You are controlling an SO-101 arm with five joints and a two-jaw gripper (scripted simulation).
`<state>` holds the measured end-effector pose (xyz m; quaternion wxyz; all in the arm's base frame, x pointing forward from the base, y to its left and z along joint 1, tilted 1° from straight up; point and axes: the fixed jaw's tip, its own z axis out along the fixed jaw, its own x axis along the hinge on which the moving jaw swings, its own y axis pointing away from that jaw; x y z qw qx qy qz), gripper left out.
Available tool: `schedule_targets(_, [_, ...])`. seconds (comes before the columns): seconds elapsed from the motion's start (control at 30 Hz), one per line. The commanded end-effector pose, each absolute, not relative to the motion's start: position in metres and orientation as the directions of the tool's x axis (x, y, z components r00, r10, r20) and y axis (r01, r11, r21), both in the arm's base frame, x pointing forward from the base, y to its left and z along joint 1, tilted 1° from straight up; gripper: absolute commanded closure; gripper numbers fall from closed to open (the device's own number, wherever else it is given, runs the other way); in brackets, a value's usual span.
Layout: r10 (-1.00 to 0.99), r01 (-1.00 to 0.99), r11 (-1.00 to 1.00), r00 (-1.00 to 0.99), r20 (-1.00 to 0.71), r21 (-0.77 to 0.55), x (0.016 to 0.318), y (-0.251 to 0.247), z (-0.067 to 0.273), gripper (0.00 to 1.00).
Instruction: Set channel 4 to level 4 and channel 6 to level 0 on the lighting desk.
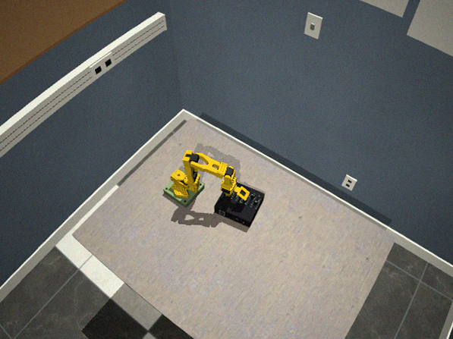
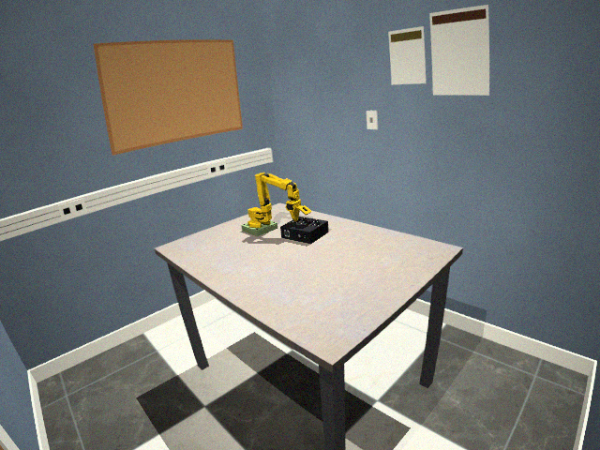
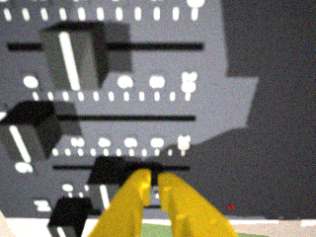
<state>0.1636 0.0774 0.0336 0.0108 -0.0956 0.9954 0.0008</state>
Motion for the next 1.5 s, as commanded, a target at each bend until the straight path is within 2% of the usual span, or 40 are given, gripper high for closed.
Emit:
schedule_targets(0.0, [-0.205, -0.205, 0.979, -0.979, -0.010, 0.002, 0.1614, 0.0832, 0.0325, 1.00])
schedule_targets(1.47, [-0.205, -0.205, 0.979, -0.979, -0.010, 0.003, 0.1598, 0.0898, 0.0325, 1.00])
